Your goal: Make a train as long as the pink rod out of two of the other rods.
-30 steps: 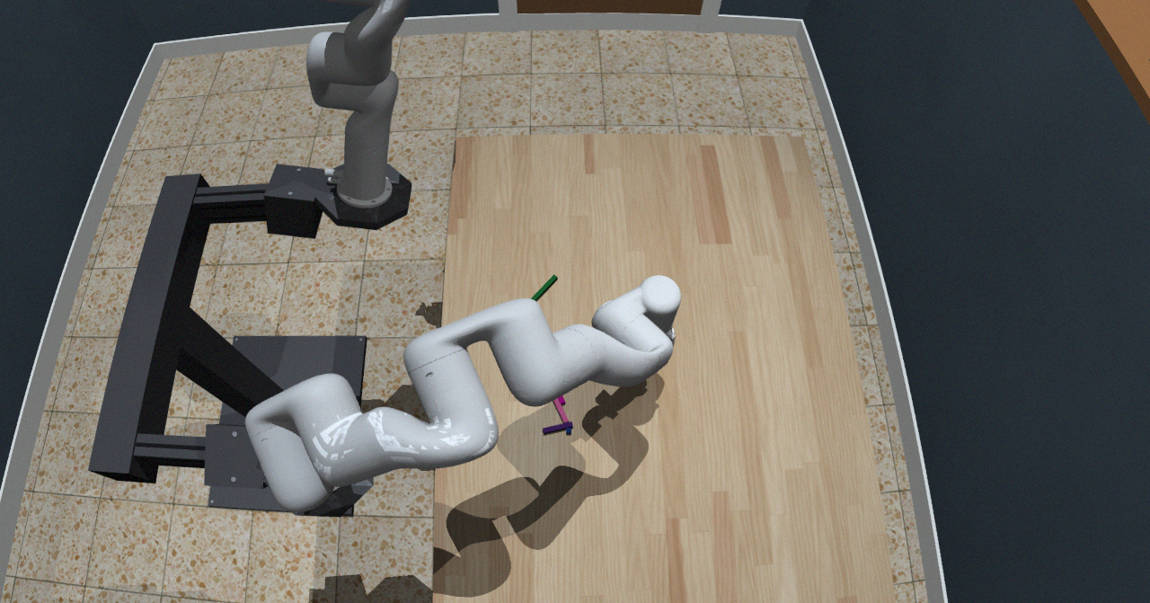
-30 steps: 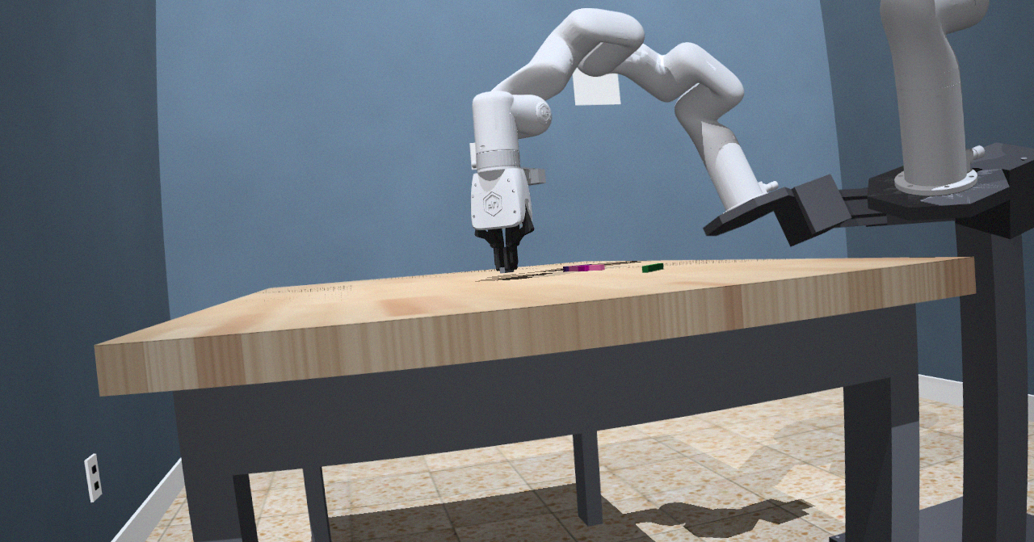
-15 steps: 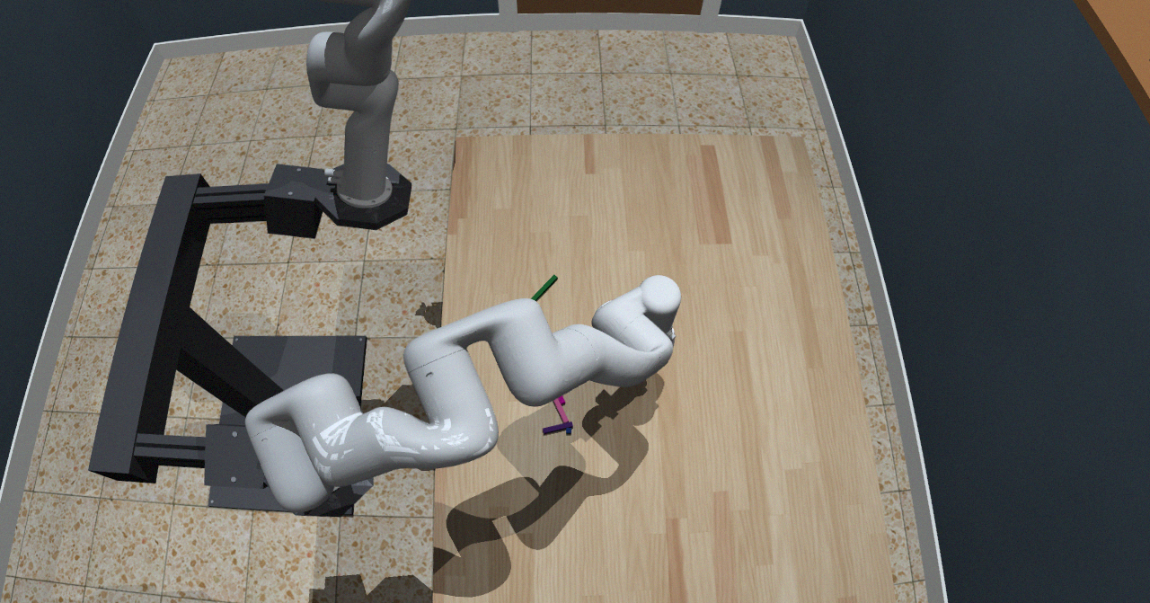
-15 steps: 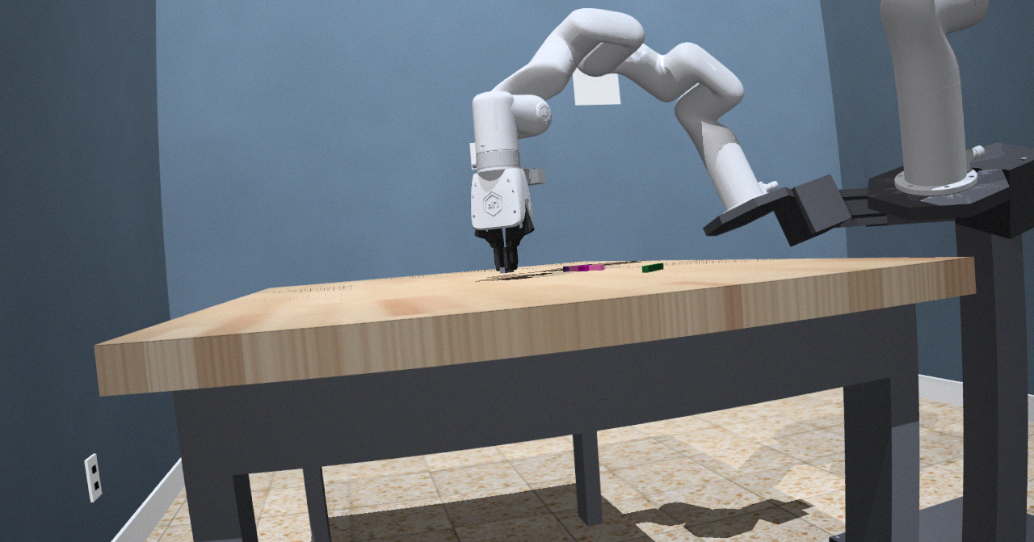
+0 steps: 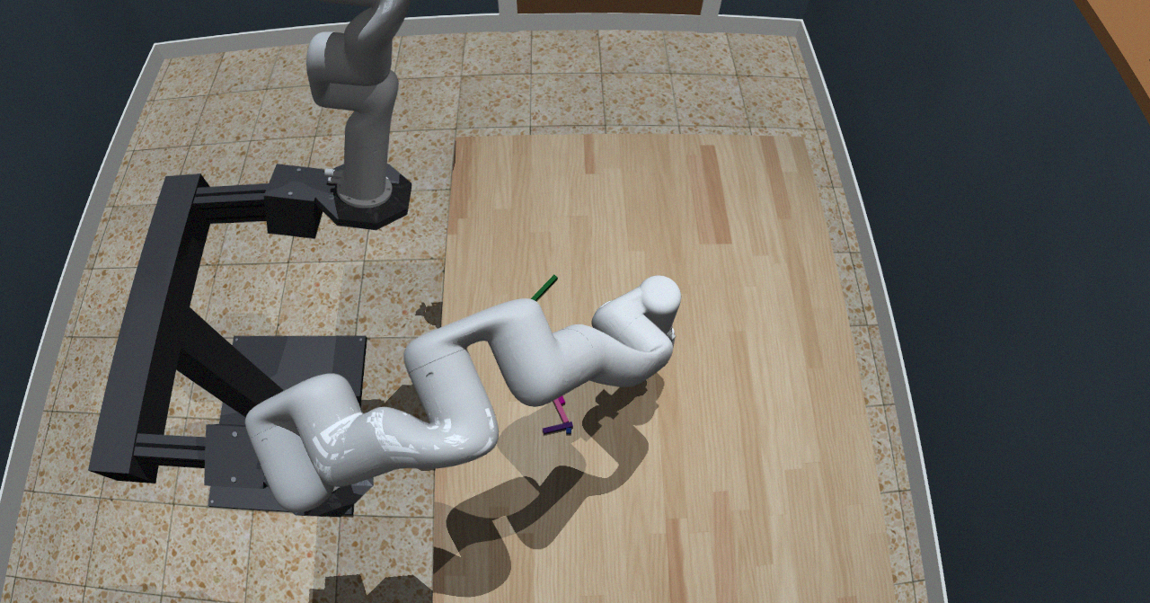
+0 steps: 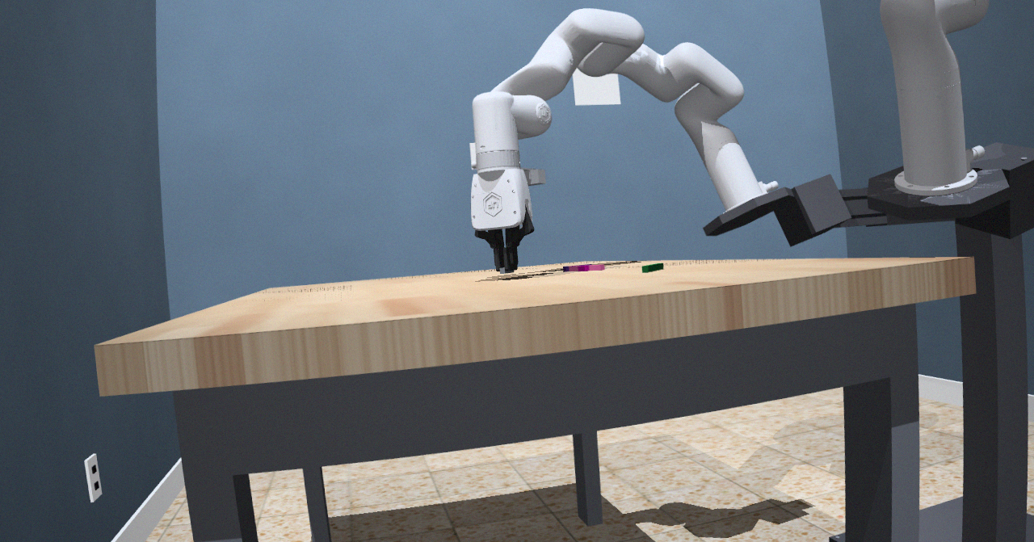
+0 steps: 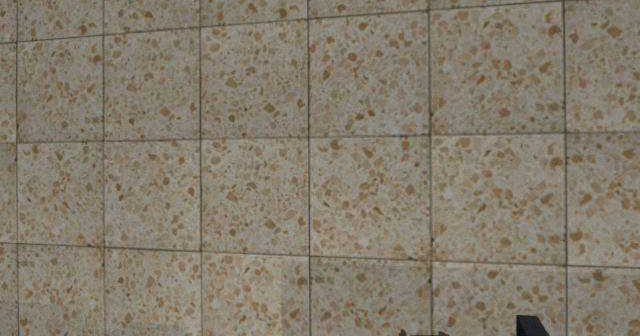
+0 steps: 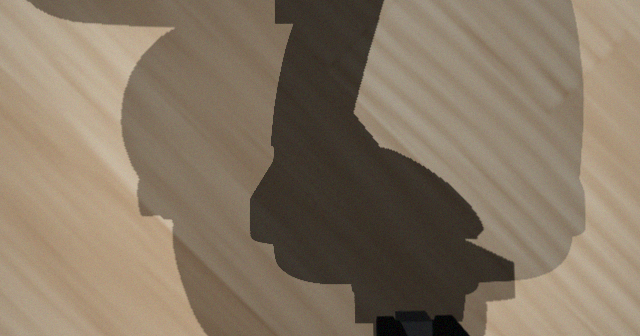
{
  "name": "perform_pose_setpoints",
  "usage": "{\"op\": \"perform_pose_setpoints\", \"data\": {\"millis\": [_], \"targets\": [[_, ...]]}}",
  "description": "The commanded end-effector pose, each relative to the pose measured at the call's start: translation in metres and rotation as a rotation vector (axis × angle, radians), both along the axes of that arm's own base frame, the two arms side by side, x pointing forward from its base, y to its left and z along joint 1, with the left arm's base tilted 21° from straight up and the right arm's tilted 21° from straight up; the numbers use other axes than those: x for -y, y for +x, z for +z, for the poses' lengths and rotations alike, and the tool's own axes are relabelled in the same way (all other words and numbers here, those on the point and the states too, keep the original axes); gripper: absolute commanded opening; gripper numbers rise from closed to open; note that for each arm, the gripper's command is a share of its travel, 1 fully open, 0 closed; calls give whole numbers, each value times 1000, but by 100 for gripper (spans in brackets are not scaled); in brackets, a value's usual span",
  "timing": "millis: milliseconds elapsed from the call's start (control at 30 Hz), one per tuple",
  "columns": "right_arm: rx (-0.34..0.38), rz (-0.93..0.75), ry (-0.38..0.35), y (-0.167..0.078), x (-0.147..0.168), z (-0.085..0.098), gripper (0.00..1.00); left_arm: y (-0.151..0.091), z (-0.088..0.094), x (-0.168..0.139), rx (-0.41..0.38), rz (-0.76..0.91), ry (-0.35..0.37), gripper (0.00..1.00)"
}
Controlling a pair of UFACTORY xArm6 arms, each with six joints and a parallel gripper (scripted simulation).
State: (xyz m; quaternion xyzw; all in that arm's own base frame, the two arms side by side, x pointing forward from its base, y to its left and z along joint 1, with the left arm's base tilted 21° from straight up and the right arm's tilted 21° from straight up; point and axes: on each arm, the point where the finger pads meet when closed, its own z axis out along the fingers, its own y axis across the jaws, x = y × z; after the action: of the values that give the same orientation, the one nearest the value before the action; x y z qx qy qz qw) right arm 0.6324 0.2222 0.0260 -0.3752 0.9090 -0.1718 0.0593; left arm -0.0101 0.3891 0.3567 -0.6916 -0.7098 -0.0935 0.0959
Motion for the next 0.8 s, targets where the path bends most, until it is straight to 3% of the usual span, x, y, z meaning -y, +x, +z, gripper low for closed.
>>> {"op": "perform_pose_setpoints", "data": {"millis": [0, 767], "targets": [[4, 1, 2, 2, 0, 0, 6, 0, 2, 0, 0, 0, 4, 100], [4, 1, 2, 4, 2, -8, 6, 0, 2, 0, 0, 0, 4, 100]]}}
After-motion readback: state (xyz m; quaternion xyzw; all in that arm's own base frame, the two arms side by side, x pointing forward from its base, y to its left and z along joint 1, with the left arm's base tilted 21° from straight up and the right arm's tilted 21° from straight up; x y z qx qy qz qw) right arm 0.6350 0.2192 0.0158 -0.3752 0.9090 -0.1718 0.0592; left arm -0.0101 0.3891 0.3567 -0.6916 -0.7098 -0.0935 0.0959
